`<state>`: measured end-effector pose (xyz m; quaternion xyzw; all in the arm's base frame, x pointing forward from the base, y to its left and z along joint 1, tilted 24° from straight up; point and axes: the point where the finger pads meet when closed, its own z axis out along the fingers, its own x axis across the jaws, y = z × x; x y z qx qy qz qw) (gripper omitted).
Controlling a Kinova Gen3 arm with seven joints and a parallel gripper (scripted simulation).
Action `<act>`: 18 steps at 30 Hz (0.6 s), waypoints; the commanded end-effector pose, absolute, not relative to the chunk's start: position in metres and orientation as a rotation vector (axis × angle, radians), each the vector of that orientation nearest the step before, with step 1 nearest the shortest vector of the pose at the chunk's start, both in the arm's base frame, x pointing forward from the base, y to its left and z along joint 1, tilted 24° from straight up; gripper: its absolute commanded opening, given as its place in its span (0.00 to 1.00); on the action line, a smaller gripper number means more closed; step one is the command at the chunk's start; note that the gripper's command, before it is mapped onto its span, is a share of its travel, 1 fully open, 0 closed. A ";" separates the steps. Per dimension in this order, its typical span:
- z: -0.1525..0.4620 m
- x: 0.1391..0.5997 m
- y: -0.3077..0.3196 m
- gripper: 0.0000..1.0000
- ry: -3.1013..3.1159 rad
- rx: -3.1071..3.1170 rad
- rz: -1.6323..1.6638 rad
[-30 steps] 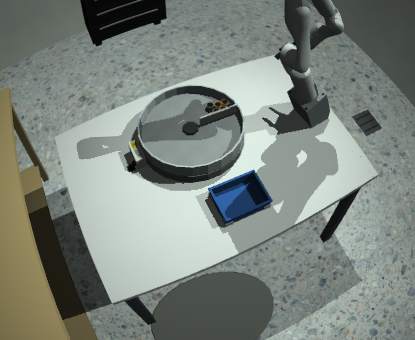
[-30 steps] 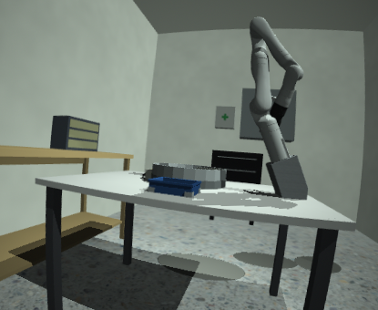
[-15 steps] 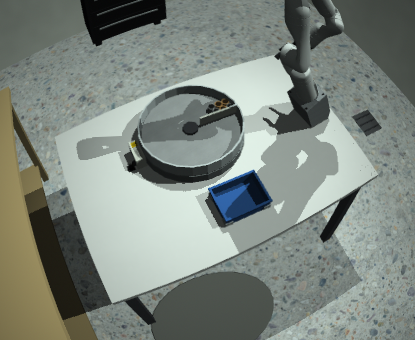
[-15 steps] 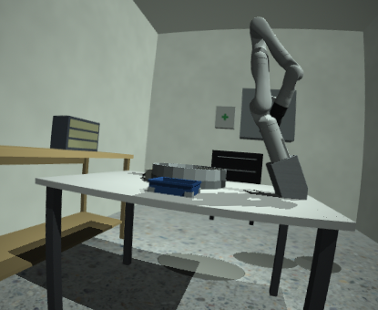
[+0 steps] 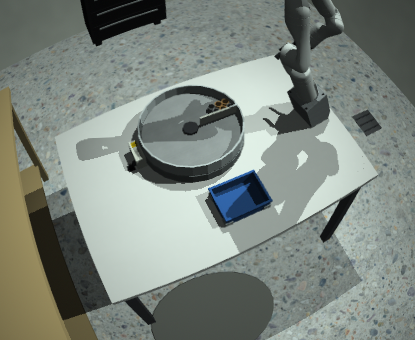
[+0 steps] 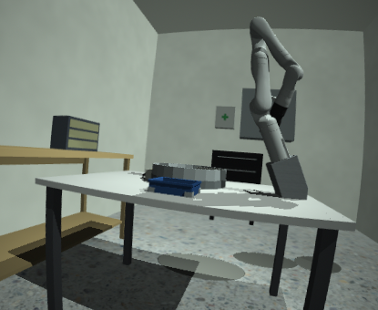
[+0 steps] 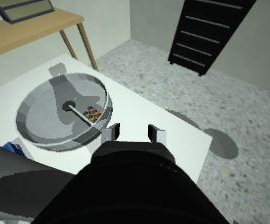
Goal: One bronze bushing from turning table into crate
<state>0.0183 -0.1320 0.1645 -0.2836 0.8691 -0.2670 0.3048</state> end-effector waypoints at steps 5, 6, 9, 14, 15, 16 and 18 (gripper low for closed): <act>0.194 0.051 -0.099 1.00 2.343 -0.768 -0.630; 0.194 0.051 -0.099 1.00 2.343 -0.768 -0.630; 0.194 0.051 -0.099 1.00 2.343 -0.768 -0.630; 0.194 0.051 -0.099 1.00 2.343 -0.768 -0.630; 0.194 0.051 -0.099 1.00 2.343 -0.768 -0.630; 0.194 0.051 -0.099 1.00 2.343 -0.768 -0.630; 0.176 0.031 -0.119 1.00 2.319 -0.758 -0.677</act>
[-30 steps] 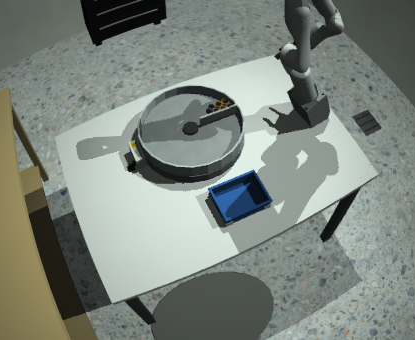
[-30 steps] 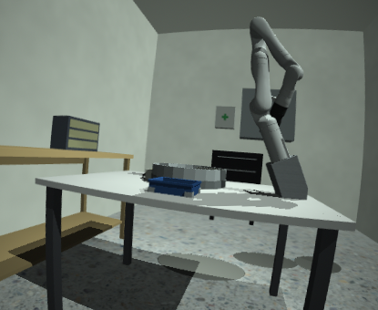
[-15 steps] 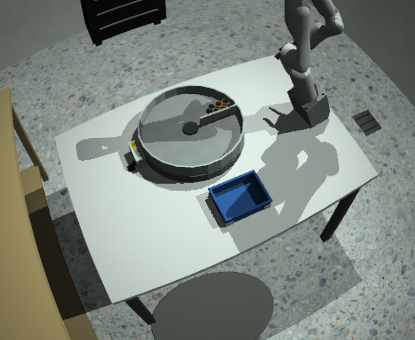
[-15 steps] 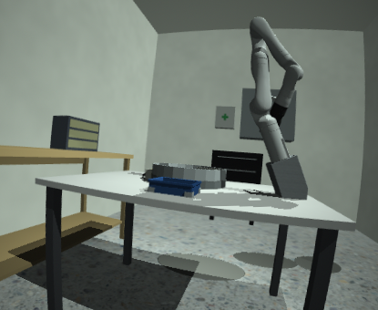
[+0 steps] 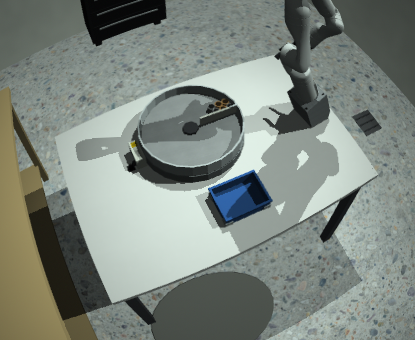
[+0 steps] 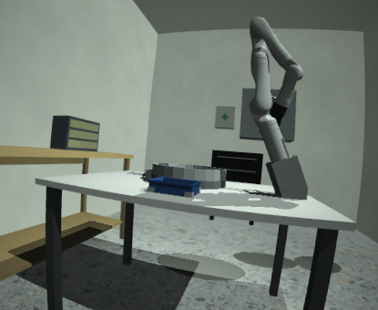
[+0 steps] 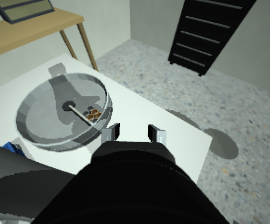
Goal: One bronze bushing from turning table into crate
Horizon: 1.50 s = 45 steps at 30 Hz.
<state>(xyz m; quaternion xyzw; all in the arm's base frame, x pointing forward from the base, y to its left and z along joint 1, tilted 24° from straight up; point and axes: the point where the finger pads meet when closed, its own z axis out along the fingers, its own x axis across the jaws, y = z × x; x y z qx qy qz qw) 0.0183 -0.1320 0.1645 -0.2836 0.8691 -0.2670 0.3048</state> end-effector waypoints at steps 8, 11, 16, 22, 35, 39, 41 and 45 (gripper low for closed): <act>0.194 0.050 -0.098 1.00 2.343 -0.768 -0.630; 0.194 0.050 -0.098 1.00 2.343 -0.768 -0.630; 0.170 0.026 -0.127 1.00 2.310 -0.755 -0.692; 0.193 0.056 -0.105 1.00 2.343 -0.768 -0.630; 0.182 0.041 -0.115 1.00 2.327 -0.761 -0.661; 0.194 0.055 -0.104 1.00 2.343 -0.768 -0.630; 0.194 0.055 -0.104 1.00 2.343 -0.768 -0.630; 0.194 0.055 -0.104 1.00 2.343 -0.768 -0.630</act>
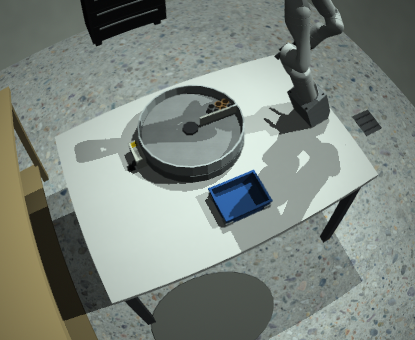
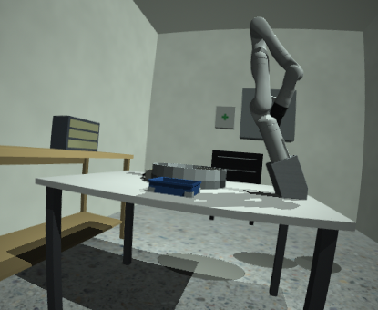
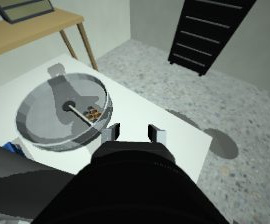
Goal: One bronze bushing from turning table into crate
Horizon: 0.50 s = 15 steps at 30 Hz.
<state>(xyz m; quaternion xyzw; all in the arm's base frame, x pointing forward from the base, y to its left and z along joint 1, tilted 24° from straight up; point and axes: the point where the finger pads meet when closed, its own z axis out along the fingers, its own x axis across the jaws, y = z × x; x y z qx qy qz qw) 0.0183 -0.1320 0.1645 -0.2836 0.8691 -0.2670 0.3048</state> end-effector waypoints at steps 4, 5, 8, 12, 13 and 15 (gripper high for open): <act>0.194 0.055 -0.104 1.00 2.343 -0.768 -0.630; 0.170 0.025 -0.126 1.00 2.310 -0.755 -0.692; 0.188 0.047 -0.109 1.00 2.335 -0.765 -0.646; 0.194 0.055 -0.103 1.00 2.343 -0.768 -0.630; 0.194 0.055 -0.103 1.00 2.343 -0.768 -0.630; 0.194 0.055 -0.103 1.00 2.343 -0.768 -0.630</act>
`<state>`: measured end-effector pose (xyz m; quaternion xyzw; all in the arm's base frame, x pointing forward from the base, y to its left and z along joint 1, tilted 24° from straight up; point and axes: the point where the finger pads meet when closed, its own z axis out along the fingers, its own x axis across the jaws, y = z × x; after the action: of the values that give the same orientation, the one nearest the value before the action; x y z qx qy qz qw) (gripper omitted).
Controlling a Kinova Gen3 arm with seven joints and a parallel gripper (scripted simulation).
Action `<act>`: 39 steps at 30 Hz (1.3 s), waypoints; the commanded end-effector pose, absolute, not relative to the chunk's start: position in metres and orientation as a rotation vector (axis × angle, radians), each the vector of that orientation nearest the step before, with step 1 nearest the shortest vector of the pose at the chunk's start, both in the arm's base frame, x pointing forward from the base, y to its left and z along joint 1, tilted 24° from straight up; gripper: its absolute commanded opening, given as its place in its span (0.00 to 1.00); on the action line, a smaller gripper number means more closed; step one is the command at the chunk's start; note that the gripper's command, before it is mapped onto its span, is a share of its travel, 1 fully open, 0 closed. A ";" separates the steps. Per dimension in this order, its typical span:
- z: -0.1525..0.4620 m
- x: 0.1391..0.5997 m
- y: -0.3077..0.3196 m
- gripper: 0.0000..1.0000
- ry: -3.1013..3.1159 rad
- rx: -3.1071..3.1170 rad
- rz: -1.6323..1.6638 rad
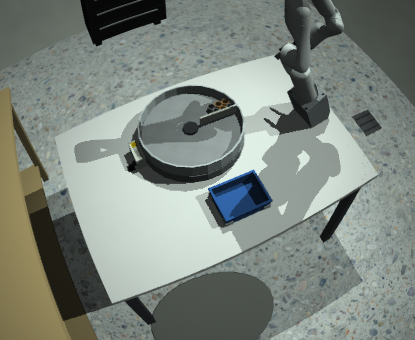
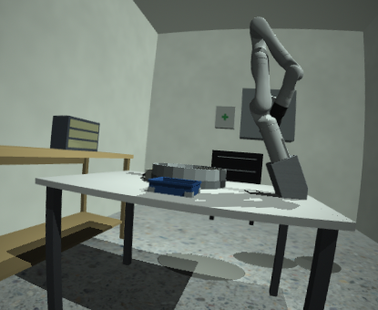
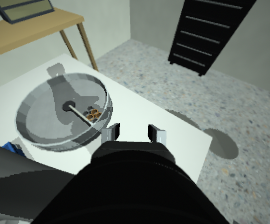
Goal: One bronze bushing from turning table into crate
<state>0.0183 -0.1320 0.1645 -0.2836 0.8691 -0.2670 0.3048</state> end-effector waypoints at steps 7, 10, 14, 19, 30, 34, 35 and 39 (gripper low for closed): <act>0.170 0.025 -0.126 1.00 2.310 -0.755 -0.692; 0.188 0.047 -0.108 1.00 2.335 -0.765 -0.646; 0.194 0.054 -0.102 1.00 2.343 -0.768 -0.630; 0.194 0.054 -0.102 1.00 2.343 -0.768 -0.630; 0.194 0.053 -0.101 1.00 2.343 -0.768 -0.630; 0.194 0.053 -0.101 1.00 2.343 -0.768 -0.630; 0.194 0.053 -0.101 1.00 2.343 -0.768 -0.630; 0.194 0.053 -0.101 1.00 2.343 -0.768 -0.630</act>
<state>0.0183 -0.1320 0.1645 -0.2836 0.8691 -0.2670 0.3048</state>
